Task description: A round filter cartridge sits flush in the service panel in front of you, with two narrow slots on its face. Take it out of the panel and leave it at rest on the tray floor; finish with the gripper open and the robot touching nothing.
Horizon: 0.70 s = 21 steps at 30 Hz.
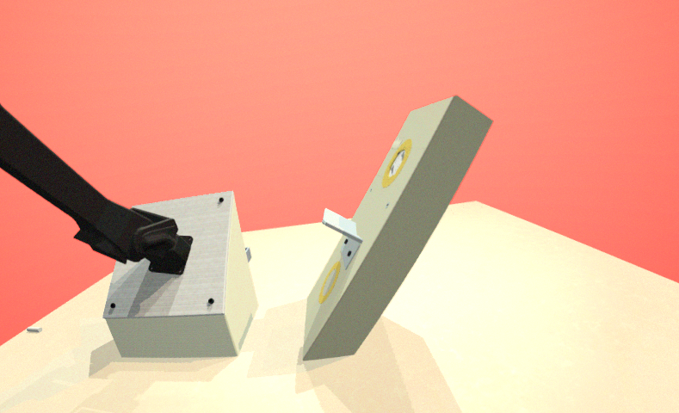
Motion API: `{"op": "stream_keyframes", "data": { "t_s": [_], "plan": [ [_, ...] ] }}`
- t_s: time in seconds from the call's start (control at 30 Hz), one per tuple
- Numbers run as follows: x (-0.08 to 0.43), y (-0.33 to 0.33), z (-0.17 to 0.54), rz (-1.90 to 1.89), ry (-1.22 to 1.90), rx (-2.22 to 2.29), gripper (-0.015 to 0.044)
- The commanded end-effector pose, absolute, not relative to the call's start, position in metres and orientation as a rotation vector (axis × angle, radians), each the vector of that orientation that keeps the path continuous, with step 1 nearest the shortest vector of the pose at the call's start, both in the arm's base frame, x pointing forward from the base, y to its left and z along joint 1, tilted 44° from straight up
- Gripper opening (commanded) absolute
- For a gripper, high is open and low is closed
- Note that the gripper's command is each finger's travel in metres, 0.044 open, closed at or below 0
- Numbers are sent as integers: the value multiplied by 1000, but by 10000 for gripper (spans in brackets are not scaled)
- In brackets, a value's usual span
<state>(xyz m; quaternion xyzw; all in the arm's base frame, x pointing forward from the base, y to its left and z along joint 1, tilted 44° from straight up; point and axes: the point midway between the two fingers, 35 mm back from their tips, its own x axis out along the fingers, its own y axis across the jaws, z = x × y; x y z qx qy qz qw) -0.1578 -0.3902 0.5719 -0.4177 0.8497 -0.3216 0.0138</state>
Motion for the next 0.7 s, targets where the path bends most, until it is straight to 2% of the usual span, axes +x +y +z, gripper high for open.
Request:
{"op": "stream_keyframes", "data": {
  "t_s": [0.0,0.33,0.67],
  "plan": [
    [-110,-412,550,-1007,2476,-1379,113],
    [49,-429,490,-972,1992,-1541,113],
    [207,-375,423,-828,1561,-1606,113]
  ]
}}
